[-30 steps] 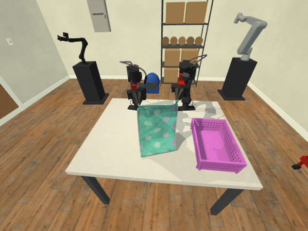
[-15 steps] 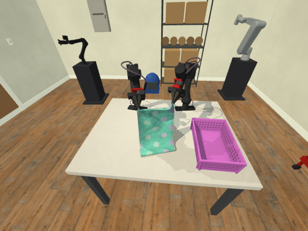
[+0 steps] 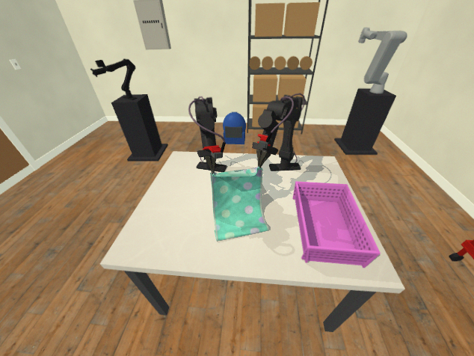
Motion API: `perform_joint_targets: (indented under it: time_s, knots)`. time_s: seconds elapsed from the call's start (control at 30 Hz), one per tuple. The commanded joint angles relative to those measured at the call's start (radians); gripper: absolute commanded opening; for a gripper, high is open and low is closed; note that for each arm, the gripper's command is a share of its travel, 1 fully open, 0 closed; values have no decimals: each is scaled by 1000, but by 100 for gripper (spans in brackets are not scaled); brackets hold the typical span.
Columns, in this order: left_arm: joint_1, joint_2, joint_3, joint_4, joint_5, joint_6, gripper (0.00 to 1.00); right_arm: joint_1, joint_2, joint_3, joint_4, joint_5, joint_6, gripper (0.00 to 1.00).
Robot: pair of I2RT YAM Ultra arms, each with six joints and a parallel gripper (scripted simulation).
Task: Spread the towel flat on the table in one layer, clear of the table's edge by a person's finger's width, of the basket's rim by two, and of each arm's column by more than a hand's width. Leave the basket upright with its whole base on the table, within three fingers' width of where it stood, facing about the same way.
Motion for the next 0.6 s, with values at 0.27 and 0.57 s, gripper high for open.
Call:
perform_joint_targets:
  time_s: [0.27,0.57]
  knots:
    - [-109,-219,-399,159,-5,-4,0,-22,-264,-462,130,13,-5,0]
    - [-179,-321,-615,288,-8,-5,0,-30,-416,-716,250,12,-7,0]
